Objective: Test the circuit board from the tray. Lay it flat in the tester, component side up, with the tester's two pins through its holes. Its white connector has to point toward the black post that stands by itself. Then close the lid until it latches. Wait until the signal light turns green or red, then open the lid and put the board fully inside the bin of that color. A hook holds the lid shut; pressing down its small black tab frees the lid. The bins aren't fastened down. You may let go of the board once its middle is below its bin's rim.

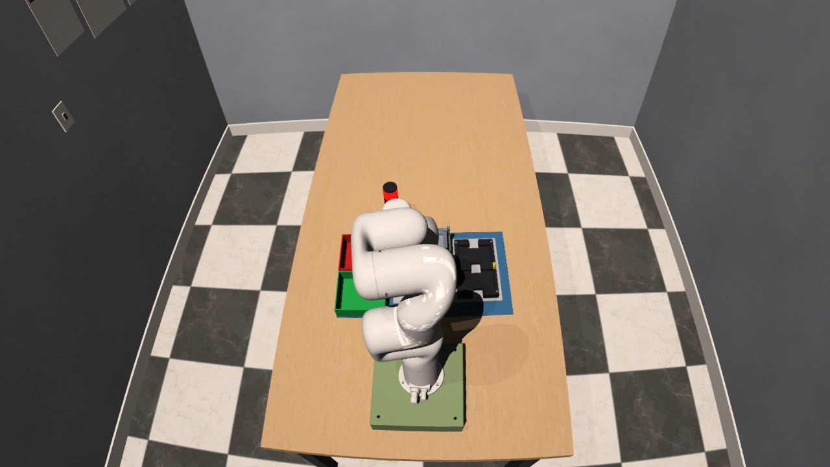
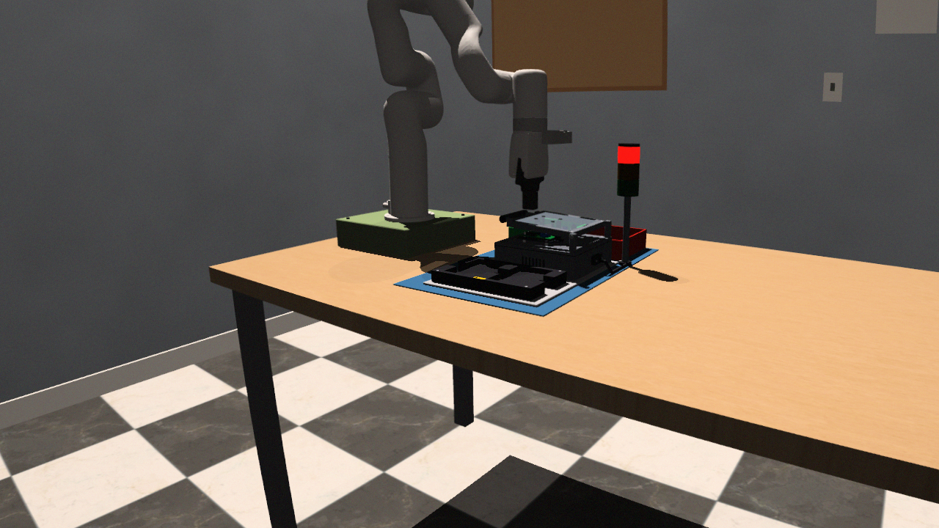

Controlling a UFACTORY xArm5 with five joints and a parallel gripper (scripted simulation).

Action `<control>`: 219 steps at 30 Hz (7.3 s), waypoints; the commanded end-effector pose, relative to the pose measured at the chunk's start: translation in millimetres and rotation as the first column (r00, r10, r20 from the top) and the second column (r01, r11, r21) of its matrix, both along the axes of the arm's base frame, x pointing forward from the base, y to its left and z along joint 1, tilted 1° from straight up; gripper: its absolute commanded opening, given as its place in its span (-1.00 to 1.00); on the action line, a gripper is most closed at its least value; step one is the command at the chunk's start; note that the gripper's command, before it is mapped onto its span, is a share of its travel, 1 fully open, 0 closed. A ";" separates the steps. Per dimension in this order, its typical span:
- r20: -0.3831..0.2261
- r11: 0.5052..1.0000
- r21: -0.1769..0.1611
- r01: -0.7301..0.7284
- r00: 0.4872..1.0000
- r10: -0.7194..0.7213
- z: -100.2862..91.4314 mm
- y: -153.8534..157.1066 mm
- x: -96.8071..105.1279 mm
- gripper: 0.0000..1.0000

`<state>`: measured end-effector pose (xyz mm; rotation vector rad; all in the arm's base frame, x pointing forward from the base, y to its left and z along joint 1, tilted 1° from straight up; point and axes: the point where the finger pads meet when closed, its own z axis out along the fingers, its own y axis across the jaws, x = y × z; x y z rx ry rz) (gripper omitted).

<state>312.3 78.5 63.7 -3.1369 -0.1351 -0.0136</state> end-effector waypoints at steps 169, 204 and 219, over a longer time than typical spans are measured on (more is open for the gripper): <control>-0.008 0.000 -0.010 -1.000 0.000 1.000 42.6 -63.8 3.3 -0.44; -0.008 0.000 -0.010 -1.000 0.000 1.000 21.5 -64.4 3.5 -0.44; -0.008 0.000 -0.010 -1.000 0.000 1.000 16.7 -64.3 3.9 -0.44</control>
